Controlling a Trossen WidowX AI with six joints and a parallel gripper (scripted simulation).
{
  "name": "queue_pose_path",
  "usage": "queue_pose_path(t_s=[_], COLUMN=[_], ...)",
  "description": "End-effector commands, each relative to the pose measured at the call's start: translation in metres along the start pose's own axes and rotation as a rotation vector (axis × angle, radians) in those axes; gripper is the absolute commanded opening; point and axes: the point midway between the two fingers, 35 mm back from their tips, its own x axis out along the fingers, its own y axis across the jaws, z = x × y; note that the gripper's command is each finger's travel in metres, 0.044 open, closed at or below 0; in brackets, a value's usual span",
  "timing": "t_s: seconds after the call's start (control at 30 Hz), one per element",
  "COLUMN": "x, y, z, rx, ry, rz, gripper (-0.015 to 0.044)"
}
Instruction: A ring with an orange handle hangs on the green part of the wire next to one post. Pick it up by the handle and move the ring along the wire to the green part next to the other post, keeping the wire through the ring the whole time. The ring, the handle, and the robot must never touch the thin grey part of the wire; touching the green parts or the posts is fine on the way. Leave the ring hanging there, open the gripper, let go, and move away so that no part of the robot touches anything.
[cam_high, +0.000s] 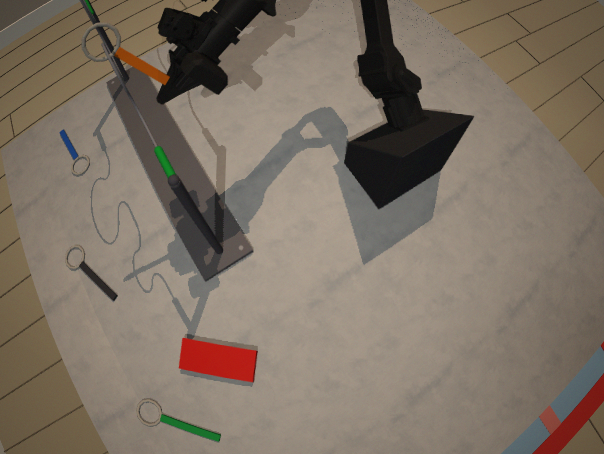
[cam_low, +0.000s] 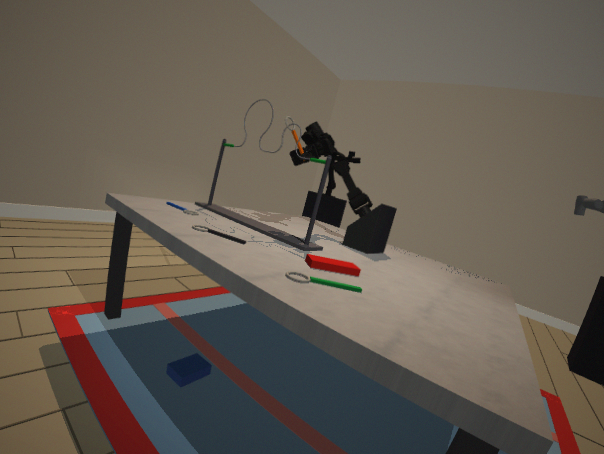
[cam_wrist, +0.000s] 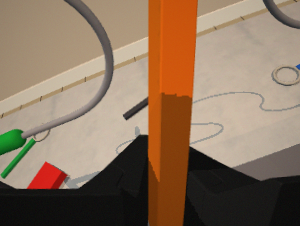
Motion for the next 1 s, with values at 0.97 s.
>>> queue_pose_path(t_s=[0.97], x=[-0.003], y=[-0.050], z=[0.014], rx=[-0.692], ry=[-0.081], rz=[-0.388], gripper=[-0.0150])
